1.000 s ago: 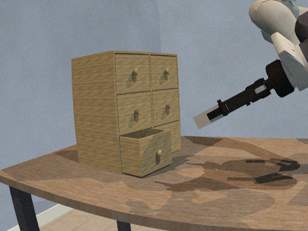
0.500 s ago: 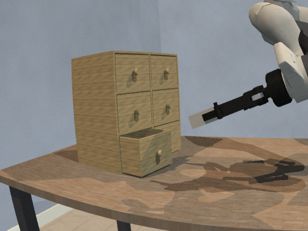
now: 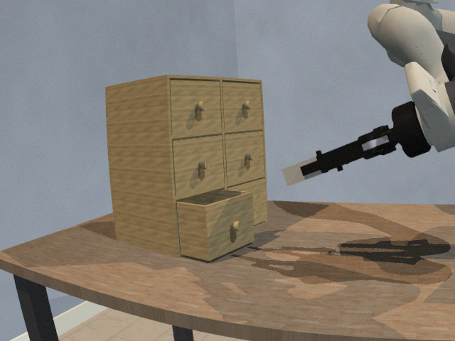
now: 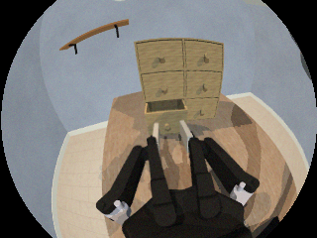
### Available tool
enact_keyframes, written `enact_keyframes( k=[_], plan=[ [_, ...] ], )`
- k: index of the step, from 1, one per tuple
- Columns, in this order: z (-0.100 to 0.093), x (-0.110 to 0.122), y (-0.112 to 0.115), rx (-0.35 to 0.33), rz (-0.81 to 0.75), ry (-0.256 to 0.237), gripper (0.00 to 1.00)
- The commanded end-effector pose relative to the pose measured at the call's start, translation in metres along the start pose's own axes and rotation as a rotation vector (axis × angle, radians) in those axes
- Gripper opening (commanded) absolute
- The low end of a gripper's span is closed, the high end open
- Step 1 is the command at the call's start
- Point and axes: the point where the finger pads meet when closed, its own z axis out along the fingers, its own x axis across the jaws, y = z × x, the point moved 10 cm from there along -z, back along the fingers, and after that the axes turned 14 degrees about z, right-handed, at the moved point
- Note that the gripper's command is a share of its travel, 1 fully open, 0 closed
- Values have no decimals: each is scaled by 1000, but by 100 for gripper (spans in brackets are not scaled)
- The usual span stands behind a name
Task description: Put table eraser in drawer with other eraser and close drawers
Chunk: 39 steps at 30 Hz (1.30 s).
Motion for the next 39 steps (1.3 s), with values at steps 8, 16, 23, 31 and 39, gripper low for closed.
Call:
enact_keyframes(
  k=[8,16,23,31,39],
  plan=[
    [0,0,0,5,12,0,0],
    [5,0,3,5,12,0,0],
    [29,4,20,5,12,0,0],
    [60,9,41,5,12,0,0],
    [89,14,61,5,12,0,0]
  ],
)
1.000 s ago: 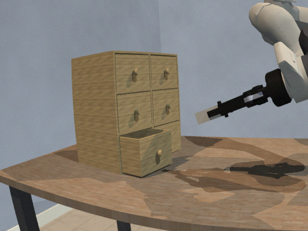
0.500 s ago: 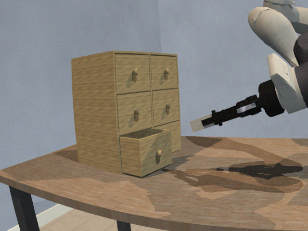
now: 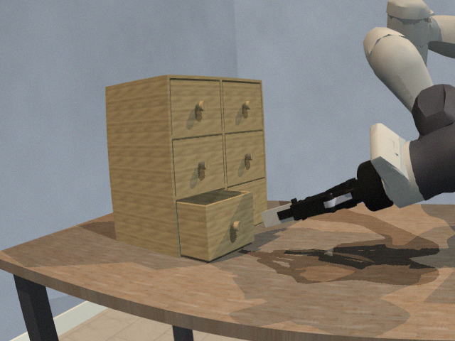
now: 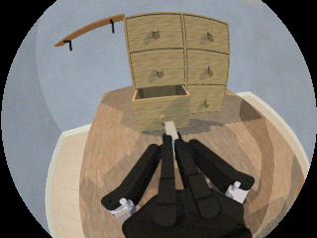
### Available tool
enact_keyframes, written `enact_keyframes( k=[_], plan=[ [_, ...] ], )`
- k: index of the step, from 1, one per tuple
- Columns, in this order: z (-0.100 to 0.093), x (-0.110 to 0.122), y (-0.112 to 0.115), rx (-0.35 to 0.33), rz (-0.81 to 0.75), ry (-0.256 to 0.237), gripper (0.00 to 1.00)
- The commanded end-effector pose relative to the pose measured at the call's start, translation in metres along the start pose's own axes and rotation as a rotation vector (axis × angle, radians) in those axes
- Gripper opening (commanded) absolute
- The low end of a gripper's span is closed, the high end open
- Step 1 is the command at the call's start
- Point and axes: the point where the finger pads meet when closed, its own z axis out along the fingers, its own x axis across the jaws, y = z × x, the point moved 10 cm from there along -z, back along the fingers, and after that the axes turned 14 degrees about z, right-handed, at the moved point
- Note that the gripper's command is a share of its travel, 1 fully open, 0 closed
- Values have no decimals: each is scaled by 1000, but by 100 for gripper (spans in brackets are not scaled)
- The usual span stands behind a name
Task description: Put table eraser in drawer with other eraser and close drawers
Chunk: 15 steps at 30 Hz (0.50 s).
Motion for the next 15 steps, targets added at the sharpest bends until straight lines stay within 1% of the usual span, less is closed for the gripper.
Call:
enact_keyframes(
  k=[1,7,15],
  plan=[
    [7,-4,10,-12,17,-22,0],
    [11,-4,13,-12,17,-22,0],
    [12,-4,13,-12,17,-22,0]
  ],
)
